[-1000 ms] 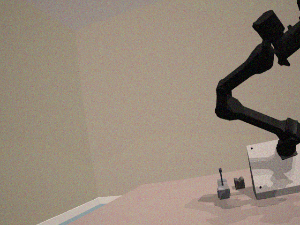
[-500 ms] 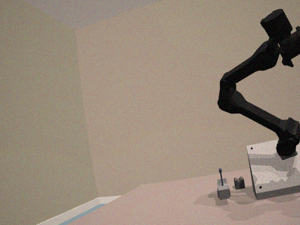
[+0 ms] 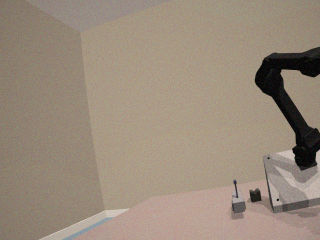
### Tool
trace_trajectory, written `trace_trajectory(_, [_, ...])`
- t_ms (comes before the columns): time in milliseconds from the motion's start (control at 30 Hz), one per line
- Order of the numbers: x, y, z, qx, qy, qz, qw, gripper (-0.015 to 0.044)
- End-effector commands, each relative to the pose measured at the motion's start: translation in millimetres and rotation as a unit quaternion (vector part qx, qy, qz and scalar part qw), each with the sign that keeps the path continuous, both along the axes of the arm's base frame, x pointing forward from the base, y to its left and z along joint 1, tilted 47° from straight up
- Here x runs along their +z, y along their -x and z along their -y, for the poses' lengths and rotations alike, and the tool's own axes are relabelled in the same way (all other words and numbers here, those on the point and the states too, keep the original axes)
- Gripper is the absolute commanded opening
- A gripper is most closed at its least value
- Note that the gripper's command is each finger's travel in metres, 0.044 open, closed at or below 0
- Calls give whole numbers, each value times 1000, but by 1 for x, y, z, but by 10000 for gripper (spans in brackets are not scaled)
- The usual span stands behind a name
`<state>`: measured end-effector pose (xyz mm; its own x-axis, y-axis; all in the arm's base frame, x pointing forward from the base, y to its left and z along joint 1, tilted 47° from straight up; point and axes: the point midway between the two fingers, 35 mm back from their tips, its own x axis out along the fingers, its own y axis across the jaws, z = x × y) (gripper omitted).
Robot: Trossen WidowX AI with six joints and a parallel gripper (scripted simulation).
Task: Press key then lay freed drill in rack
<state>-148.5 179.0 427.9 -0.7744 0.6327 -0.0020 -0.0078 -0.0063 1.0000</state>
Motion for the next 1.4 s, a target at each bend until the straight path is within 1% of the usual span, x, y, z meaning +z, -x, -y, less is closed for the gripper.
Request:
trace_trajectory(0, [-28, -30, -46, -83, 12, 68, 994, 0])
trace_trajectory(167, [-62, -89, -92, -182, 42, 142, 972, 0])
trace_trajectory(300, [-94, -145, -113, -244, 80, 194, 947, 0])
trace_trajectory(433, [-126, -203, -119, -294, 125, 232, 919, 0])
trace_trajectory(600, [-167, -271, -107, -331, 184, 270, 885, 0])
trace_trajectory(800, [-216, -343, -68, -356, 254, 291, 851, 0])
trace_trajectory(1000, [-262, -397, -5, -371, 312, 282, 828, 0])
trace_trajectory(1167, [-297, -423, 58, -385, 344, 255, 818, 0])
trace_trajectory(1367, [-332, -430, 135, -411, 355, 209, 813, 0])
